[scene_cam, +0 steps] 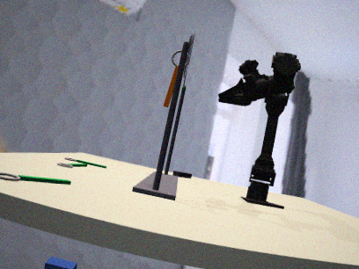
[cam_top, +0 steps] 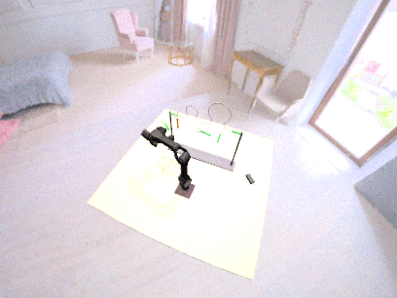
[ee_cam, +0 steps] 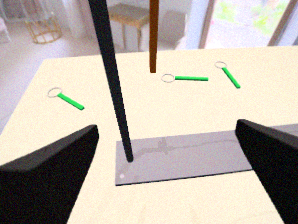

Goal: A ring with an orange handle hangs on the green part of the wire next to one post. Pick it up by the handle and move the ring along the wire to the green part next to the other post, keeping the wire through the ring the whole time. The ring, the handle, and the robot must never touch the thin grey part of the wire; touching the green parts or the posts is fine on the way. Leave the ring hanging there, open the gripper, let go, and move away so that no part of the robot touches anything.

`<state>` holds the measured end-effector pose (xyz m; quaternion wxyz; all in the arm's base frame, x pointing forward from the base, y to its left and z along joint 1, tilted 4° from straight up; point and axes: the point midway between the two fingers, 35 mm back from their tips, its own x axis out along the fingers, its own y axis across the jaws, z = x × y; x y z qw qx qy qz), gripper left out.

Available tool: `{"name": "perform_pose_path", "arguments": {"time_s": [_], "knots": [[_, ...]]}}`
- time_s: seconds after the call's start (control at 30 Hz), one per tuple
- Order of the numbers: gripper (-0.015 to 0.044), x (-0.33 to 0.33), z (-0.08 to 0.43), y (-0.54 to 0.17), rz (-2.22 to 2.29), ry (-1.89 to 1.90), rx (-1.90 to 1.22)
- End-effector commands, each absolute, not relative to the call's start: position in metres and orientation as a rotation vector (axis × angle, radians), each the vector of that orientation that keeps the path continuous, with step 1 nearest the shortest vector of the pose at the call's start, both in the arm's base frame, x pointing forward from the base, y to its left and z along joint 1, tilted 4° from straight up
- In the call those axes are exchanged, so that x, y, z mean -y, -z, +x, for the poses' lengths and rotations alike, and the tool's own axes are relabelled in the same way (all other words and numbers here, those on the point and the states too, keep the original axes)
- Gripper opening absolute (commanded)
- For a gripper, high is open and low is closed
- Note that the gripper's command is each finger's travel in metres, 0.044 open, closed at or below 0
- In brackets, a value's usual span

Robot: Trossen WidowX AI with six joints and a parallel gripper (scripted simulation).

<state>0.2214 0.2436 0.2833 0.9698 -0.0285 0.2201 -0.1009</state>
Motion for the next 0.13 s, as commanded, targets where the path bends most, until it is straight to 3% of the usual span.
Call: {"name": "perform_pose_path", "arguments": {"time_s": [0.0, 0.1], "knots": [[0.0440, -0.2435, 0.2215, -0.2837, -0.056, 0.206, -0.441], [0.0440, -0.2435, 0.2215, -0.2837, -0.056, 0.206, -0.441]]}}
